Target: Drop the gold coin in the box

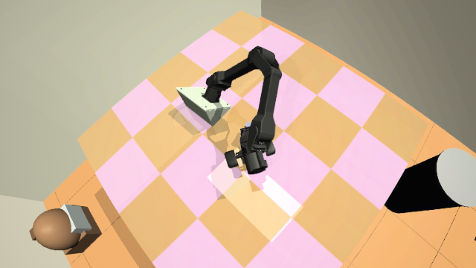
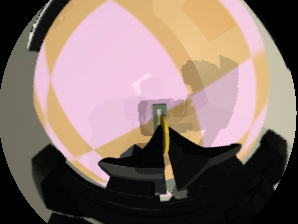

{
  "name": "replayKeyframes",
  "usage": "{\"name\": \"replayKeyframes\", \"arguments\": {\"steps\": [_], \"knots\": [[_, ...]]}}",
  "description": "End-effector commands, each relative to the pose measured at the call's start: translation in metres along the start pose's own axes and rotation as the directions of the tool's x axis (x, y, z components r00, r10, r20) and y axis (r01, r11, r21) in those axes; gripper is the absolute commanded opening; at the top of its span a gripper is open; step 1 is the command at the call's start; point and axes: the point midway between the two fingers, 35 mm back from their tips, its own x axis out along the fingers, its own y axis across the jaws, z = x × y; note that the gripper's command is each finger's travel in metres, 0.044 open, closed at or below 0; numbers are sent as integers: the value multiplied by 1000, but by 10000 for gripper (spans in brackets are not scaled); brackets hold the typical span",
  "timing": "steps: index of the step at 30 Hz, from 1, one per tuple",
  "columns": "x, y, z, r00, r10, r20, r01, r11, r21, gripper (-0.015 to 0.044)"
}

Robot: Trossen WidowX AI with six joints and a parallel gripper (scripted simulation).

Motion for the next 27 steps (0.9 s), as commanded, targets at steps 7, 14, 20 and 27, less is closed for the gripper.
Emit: {"name": "replayKeyframes", "arguments": {"steps": [7,14,20,27], "knots": [[-21,-1,3,1000,-9,11,9,1000,5,0],[-38,-1,4,1000,-7,5,7,1000,3,0],[-53,-1,4,1000,-4,0,4,1000,2,0],[-70,-1,2,1000,0,-7,0,1000,0,0]]}}
